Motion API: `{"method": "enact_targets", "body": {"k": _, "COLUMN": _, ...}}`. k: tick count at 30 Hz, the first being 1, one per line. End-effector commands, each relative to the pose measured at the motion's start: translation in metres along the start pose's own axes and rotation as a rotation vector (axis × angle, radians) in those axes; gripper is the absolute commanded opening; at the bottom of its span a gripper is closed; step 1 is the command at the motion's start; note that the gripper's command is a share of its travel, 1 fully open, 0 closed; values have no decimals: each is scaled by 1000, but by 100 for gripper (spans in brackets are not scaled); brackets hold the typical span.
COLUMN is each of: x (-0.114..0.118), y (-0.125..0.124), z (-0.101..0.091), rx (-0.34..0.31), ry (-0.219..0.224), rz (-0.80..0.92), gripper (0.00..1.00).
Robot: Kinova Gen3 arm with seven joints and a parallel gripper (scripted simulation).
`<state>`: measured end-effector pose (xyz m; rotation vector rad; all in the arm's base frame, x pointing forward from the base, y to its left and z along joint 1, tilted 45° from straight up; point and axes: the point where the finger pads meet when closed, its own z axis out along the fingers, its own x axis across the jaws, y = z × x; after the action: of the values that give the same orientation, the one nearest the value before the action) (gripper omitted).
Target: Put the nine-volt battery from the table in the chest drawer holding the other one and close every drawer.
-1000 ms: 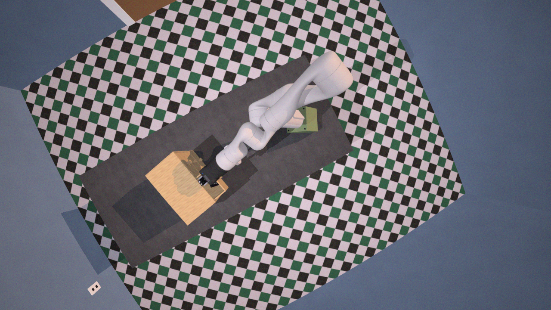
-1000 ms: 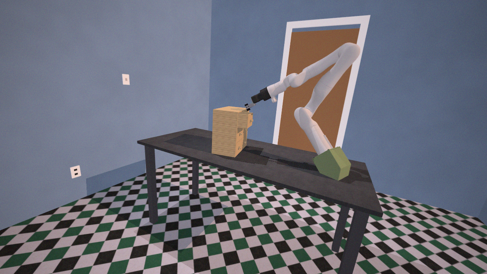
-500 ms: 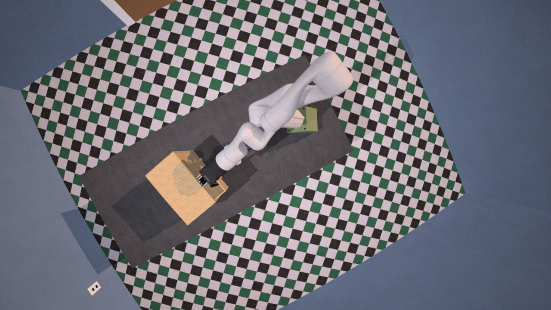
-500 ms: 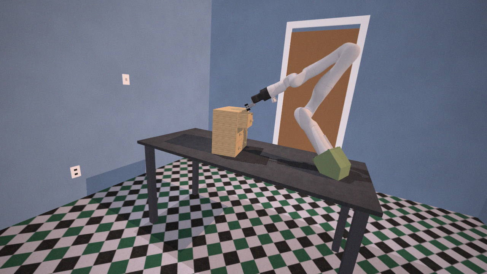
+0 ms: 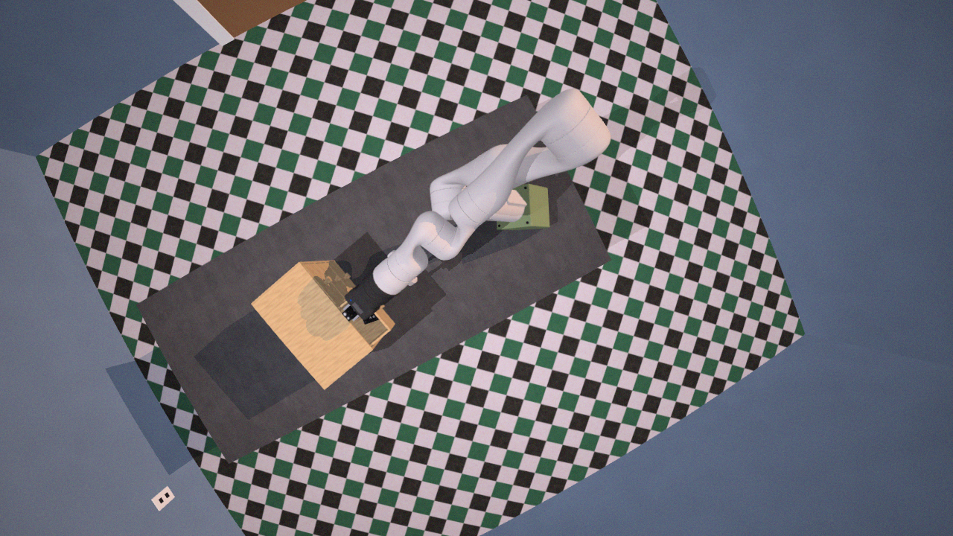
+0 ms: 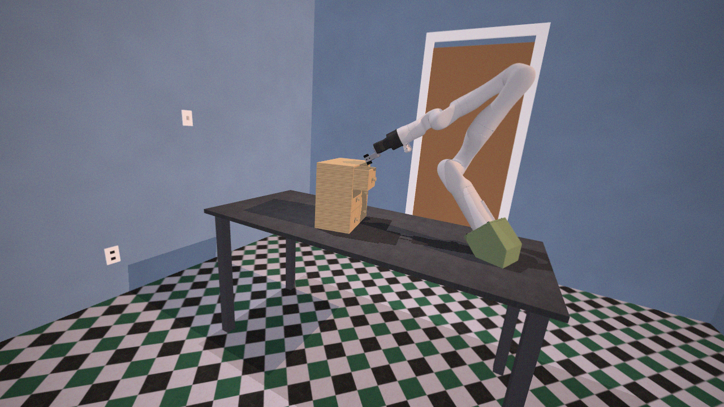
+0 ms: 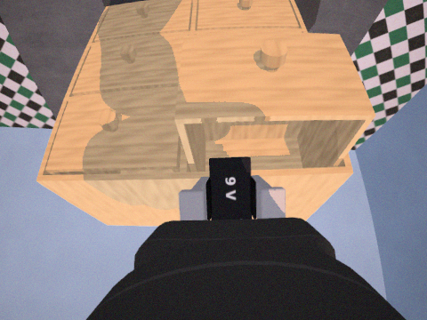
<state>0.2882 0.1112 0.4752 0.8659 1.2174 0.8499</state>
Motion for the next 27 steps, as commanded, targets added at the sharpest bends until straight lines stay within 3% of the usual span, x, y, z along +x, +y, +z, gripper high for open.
{"method": "enact_targets", "body": {"k": 1, "x": 0, "y": 1, "z": 0, "rx": -1, "ry": 1, "rz": 0, "gripper": 51}}
{"method": "enact_targets", "body": {"k": 7, "x": 0, "y": 1, "z": 0, "rx": -1, "ry": 1, "rz": 0, "gripper": 51}}
{"method": "enact_targets", "body": {"k": 11, "x": 0, "y": 1, "z": 0, "rx": -1, "ry": 1, "rz": 0, "gripper": 63}}
{"method": "enact_targets", "body": {"k": 19, "x": 0, "y": 1, "z": 0, "rx": -1, "ry": 1, "rz": 0, "gripper": 75}}
{"method": "enact_targets", "body": {"k": 20, "x": 0, "y": 1, "z": 0, "rx": -1, "ry": 1, "rz": 0, "gripper": 81}}
{"method": "enact_targets", "body": {"k": 24, "x": 0, "y": 1, "z": 0, "rx": -1, "ry": 1, "rz": 0, "gripper": 81}}
{"method": "enact_targets", "body": {"k": 25, "x": 0, "y": 1, "z": 0, "rx": -1, "ry": 1, "rz": 0, "gripper": 100}}
{"method": "enact_targets", "body": {"k": 27, "x": 0, "y": 1, "z": 0, "rx": -1, "ry": 1, "rz": 0, "gripper": 100}}
